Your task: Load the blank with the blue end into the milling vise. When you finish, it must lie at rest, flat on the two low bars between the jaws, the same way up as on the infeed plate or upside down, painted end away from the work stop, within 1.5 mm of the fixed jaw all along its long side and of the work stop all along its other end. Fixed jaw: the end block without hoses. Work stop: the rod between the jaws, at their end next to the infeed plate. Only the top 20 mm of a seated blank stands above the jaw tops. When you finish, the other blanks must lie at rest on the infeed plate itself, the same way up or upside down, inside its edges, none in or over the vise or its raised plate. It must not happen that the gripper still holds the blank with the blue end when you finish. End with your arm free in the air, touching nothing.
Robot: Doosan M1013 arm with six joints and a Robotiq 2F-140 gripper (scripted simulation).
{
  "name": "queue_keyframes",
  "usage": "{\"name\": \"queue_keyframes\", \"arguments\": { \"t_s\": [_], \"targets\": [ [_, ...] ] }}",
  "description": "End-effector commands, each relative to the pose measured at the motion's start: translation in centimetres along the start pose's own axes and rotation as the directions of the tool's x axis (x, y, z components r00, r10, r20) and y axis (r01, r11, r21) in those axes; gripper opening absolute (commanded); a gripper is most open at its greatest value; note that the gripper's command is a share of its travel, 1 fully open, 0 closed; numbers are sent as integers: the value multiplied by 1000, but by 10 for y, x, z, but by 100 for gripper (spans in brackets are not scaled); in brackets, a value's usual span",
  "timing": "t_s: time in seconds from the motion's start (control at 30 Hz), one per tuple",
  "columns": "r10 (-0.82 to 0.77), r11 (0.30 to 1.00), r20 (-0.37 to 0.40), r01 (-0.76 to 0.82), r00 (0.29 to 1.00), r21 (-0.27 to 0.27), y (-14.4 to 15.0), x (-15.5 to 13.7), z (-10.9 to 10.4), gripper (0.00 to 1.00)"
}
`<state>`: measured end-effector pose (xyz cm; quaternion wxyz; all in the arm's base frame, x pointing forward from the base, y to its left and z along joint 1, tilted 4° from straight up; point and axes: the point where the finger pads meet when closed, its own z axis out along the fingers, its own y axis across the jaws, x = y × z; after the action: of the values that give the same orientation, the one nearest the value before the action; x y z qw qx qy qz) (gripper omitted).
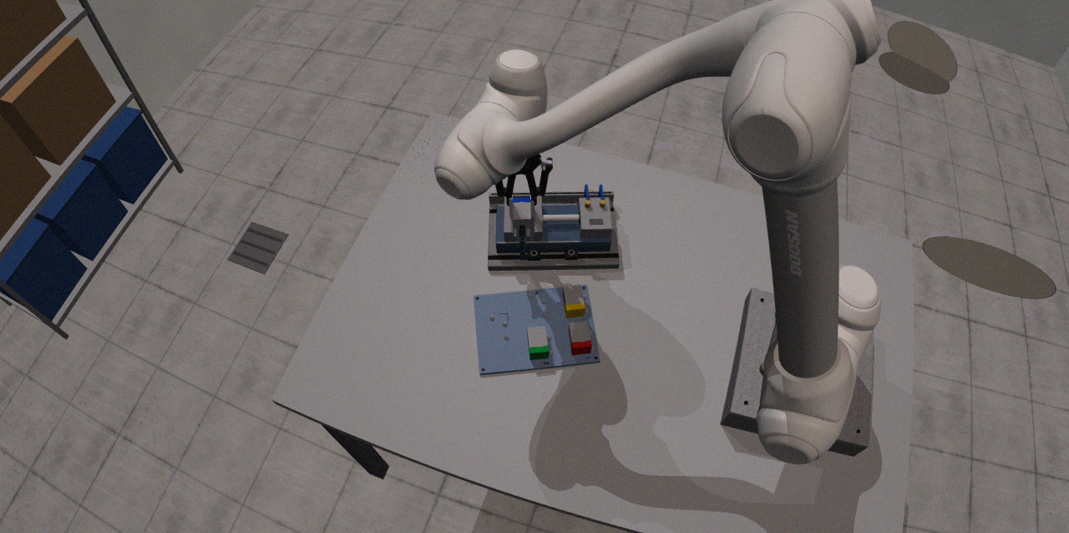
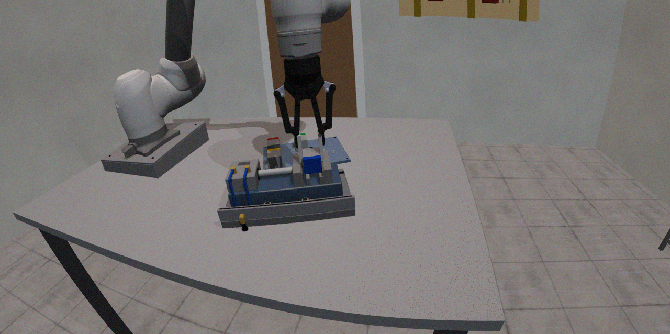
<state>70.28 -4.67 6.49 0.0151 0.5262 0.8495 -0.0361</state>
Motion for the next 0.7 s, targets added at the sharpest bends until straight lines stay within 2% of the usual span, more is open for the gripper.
{"name": "queue_keyframes", "arguments": {
  "t_s": [0.0,0.3,0.33,0.67],
  "targets": [
    [0,1000,0,0,1000,0,0,0,0,0],
    [0,1000,0,0,1000,0,0,0,0,0],
    [0,1000,0,0,1000,0,0,0,0,100],
    [0,1000,0,0,1000,0,0,0,0,100]
  ]
}}
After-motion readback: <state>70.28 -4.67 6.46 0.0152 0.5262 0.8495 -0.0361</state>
